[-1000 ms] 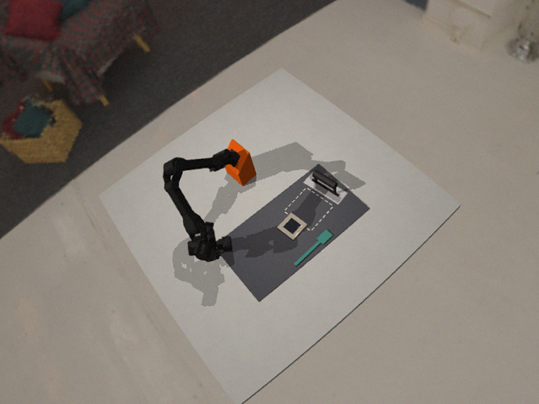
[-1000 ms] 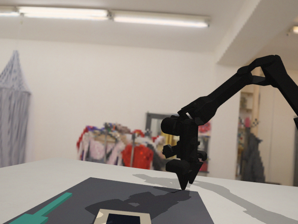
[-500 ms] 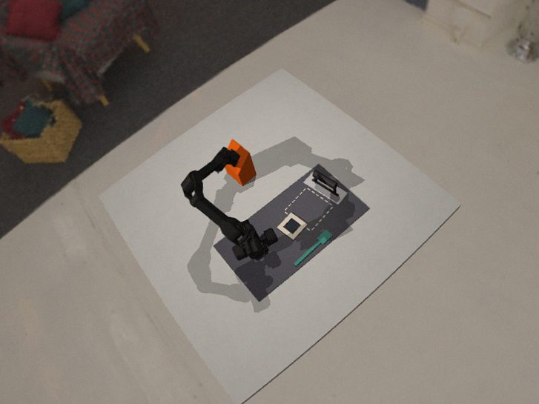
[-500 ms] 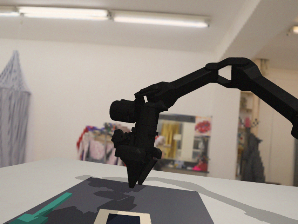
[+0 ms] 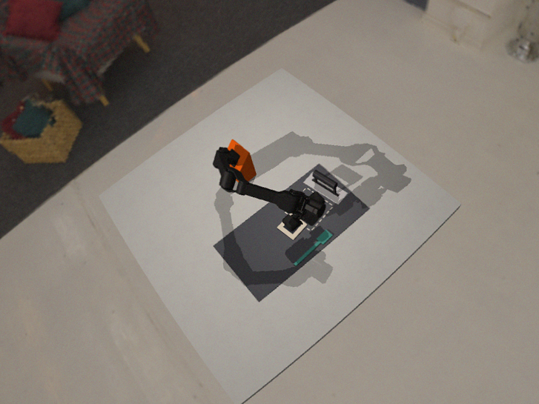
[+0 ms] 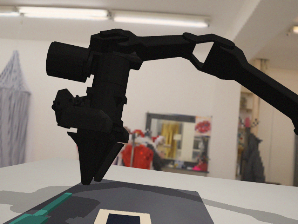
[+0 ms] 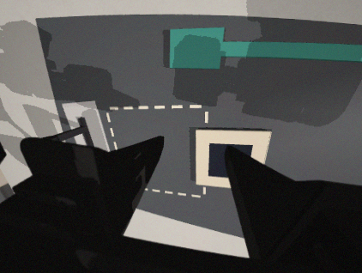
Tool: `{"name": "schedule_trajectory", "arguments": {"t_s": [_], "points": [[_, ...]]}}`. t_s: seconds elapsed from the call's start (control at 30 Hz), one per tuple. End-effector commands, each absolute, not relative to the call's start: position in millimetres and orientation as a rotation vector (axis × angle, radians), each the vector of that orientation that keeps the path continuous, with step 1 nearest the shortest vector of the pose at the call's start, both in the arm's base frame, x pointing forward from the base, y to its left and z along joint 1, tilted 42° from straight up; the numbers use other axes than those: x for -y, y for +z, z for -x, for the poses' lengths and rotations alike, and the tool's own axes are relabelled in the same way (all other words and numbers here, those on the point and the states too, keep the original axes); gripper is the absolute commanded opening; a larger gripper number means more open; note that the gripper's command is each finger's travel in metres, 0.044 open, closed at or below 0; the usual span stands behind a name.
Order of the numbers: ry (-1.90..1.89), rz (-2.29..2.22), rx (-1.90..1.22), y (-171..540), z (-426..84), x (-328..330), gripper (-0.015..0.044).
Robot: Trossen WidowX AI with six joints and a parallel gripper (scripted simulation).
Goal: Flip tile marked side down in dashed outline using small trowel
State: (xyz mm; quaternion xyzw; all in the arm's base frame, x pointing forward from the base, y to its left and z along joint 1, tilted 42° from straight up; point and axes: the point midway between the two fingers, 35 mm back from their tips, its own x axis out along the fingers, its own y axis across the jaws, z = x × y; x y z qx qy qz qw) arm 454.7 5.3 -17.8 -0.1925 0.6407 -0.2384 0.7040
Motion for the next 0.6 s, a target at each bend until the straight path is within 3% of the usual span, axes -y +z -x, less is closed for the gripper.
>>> {"name": "schedule_trajectory", "arguments": {"t_s": [0.0,0.33,0.57], "points": [[-0.489,0.482,-1.457,-54,-445,-64,0.0270],[-0.474,0.629,-1.497,-125,-387,-175,0.0270],[-0.478,0.641,-1.499,-129,-381,-181,0.0270]]}}
